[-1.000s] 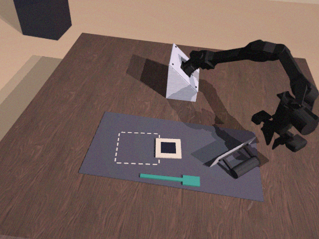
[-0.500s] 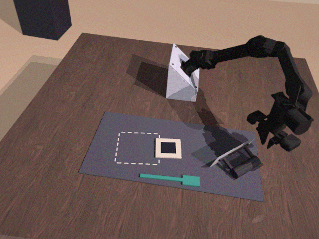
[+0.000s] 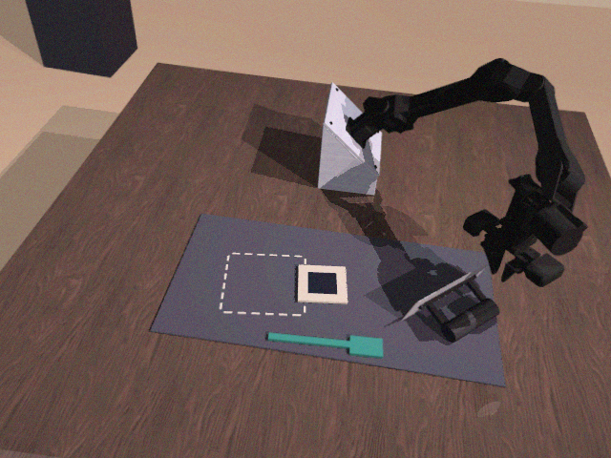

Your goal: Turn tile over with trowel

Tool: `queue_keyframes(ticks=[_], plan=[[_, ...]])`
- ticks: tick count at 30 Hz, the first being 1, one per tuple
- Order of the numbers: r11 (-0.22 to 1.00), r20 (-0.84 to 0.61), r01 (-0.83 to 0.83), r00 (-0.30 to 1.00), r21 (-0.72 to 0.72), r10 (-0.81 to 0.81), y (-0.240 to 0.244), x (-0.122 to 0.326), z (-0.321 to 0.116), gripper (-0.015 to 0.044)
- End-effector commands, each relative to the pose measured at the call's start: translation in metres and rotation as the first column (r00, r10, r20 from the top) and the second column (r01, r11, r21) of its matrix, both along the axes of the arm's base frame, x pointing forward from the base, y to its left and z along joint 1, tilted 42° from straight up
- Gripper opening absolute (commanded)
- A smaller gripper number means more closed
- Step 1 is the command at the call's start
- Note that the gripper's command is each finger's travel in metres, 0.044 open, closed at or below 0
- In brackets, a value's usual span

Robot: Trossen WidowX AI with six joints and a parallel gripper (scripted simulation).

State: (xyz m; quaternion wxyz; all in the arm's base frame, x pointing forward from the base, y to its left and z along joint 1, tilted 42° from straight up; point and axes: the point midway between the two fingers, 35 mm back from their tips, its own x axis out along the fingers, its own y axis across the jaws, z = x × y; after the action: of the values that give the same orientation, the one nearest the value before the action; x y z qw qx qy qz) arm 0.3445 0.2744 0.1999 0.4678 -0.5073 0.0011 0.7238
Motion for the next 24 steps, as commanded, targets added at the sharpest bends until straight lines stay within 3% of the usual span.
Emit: queue_keyframes(ticks=[1, 24], plan=[[1.000, 0.006, 0.002, 1.000, 0.006, -0.002, -0.001, -0.002, 0.001, 0.0100], [1.000, 0.004, 0.002, 1.000, 0.004, -0.002, -0.024, -0.027, -0.019, 0.0100]])
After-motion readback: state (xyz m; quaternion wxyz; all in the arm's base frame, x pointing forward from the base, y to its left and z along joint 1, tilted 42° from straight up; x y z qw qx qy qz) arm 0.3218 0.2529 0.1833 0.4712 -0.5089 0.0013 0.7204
